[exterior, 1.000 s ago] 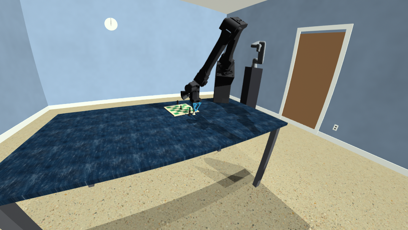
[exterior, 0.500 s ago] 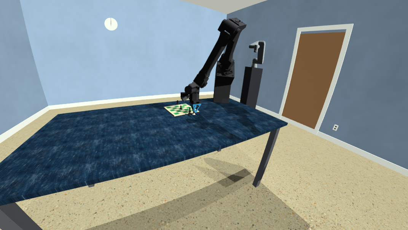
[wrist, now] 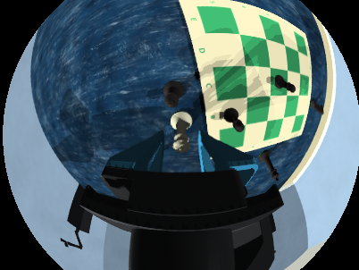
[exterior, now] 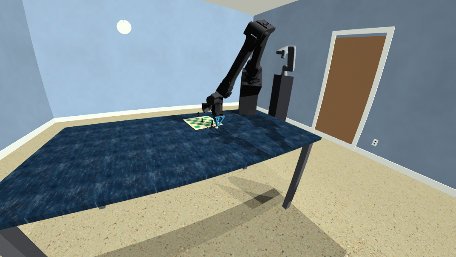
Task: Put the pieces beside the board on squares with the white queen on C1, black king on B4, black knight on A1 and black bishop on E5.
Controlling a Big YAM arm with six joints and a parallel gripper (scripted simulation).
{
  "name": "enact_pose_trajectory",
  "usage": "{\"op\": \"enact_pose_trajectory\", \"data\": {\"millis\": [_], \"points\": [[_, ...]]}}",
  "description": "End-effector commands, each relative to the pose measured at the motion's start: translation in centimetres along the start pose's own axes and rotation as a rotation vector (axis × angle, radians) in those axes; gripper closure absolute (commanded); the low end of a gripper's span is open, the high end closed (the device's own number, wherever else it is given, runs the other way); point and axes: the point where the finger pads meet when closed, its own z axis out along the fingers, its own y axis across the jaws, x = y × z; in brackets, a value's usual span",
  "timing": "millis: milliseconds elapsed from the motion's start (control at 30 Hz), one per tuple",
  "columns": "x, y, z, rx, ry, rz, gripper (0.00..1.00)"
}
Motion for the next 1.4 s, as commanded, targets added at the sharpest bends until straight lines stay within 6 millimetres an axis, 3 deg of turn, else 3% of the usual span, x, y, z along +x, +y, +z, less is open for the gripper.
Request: {"op": "enact_pose_trajectory", "data": {"millis": [0, 400, 433, 1367], "points": [[-0.60, 0.41, -0.09, -0.008, -0.016, 0.008, 0.60], [-0.60, 0.41, -0.09, -0.008, -0.016, 0.008, 0.60], [-0.60, 0.41, -0.09, -0.008, -0.016, 0.008, 1.00], [-0.60, 0.41, -0.09, -0.008, -0.016, 0.008, 1.00]]}}
